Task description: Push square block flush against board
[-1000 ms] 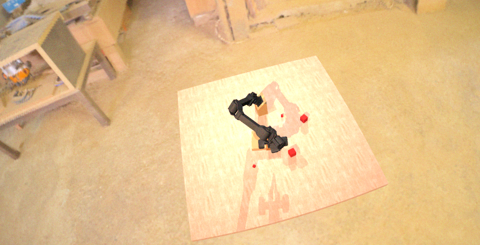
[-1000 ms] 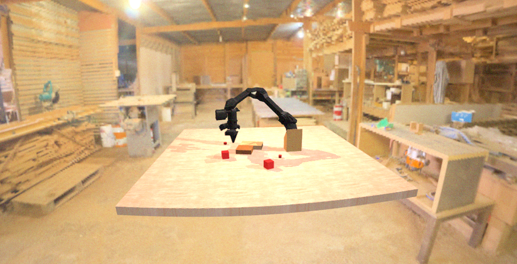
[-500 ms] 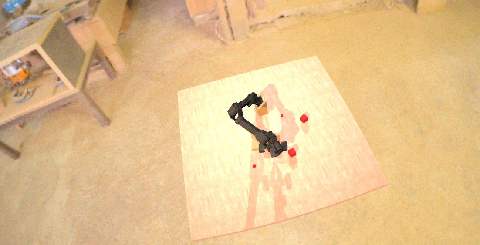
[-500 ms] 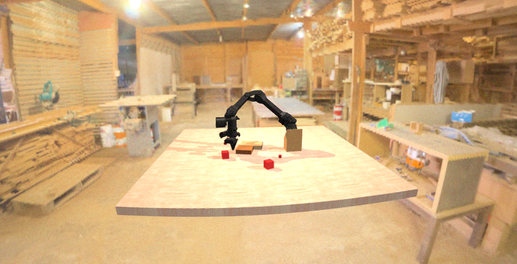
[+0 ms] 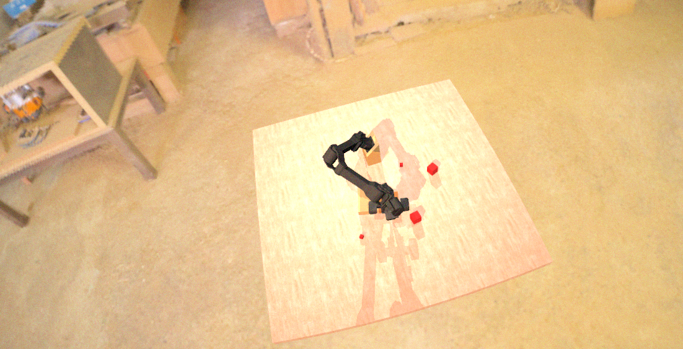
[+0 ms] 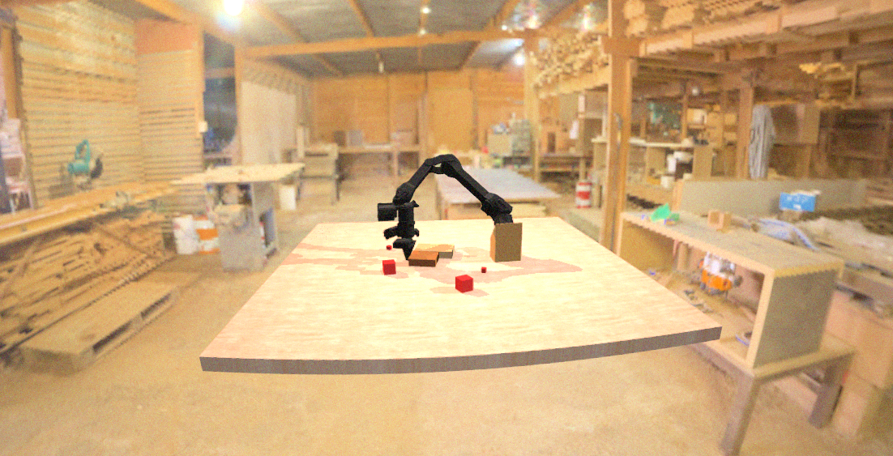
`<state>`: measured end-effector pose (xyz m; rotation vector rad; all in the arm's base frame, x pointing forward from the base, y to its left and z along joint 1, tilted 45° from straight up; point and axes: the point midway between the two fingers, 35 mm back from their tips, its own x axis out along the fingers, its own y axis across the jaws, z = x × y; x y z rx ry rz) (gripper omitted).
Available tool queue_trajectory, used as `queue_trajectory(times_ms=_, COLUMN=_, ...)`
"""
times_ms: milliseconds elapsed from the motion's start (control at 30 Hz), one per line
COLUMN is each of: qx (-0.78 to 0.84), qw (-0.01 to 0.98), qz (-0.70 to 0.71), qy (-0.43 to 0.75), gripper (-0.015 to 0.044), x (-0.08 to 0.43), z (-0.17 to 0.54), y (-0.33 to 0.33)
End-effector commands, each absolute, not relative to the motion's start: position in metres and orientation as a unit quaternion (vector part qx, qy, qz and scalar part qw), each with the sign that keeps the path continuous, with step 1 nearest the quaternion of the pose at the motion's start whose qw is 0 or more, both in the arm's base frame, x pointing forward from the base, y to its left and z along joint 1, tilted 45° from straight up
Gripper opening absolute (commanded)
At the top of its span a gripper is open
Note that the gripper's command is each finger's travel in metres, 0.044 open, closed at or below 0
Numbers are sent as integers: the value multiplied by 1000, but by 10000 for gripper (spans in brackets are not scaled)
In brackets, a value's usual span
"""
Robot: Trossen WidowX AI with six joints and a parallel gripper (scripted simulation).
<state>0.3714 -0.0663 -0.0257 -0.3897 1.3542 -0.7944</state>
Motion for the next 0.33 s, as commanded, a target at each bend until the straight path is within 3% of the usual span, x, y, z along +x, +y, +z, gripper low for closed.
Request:
queue_trajectory(times_ms=0, qx=-174, qw=690, qz=-356, qy=606, gripper=0, x=363, z=-26, y=-65)
queue_trajectory(times_ms=300, qx=-174, qw=690, qz=-356, qy=606, gripper=0, x=373, z=-24, y=-66)
